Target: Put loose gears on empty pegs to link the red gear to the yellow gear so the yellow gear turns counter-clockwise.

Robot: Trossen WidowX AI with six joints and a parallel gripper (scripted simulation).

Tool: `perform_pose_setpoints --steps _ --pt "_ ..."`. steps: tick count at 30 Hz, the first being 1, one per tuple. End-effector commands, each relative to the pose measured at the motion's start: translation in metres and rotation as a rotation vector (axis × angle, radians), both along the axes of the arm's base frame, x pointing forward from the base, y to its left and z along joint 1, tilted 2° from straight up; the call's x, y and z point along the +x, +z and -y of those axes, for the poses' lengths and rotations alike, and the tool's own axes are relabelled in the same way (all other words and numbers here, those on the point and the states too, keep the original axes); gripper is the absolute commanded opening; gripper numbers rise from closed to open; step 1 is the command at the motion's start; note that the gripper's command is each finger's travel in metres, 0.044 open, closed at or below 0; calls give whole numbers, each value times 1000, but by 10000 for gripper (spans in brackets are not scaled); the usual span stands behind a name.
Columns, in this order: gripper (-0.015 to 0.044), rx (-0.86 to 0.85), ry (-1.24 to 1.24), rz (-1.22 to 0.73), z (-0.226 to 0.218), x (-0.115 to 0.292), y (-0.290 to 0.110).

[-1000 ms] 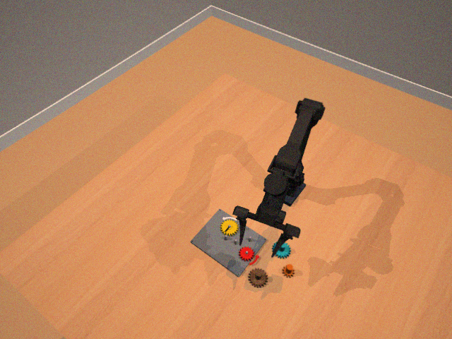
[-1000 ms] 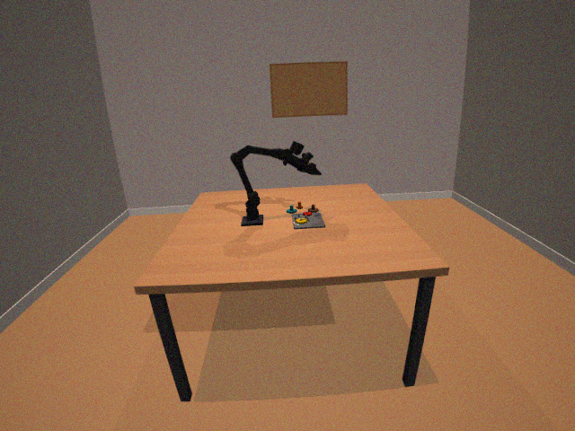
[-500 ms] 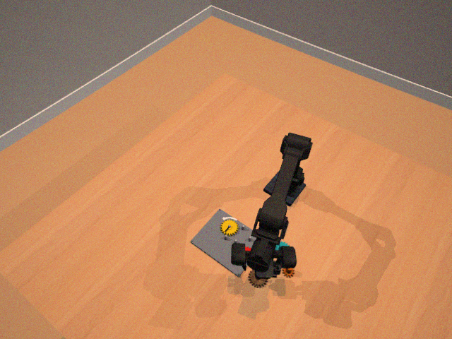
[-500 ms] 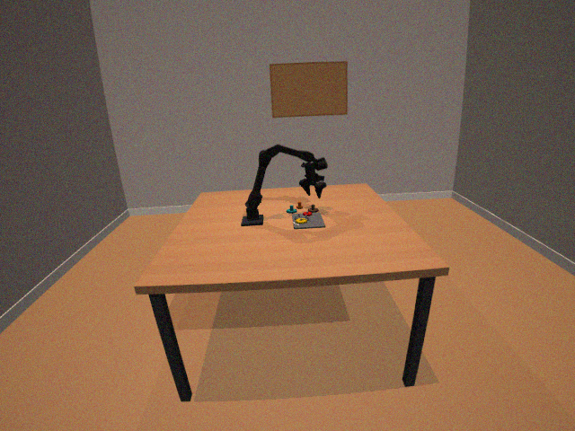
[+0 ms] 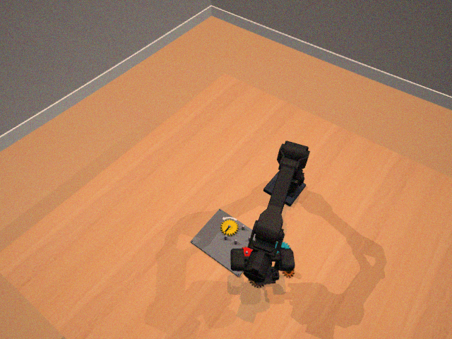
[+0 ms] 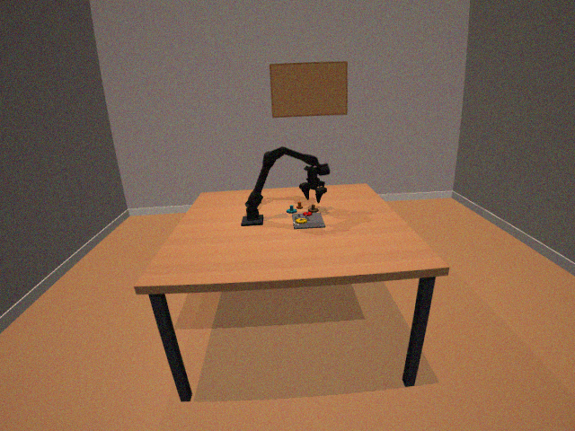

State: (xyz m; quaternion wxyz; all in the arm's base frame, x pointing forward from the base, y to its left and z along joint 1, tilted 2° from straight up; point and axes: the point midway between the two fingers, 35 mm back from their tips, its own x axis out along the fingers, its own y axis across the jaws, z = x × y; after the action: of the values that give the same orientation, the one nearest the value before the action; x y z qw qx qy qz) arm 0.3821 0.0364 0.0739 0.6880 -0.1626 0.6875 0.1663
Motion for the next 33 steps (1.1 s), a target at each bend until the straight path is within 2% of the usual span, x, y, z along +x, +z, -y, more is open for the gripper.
perform_pose_setpoints --steps 1,18,29,33 --pt "440 -5 6 -12 1 -1 -7" --pt "440 -5 6 -12 1 -1 -33" --pt "440 -5 6 -12 1 -1 -34" --pt "335 -5 6 -12 1 -1 -34"
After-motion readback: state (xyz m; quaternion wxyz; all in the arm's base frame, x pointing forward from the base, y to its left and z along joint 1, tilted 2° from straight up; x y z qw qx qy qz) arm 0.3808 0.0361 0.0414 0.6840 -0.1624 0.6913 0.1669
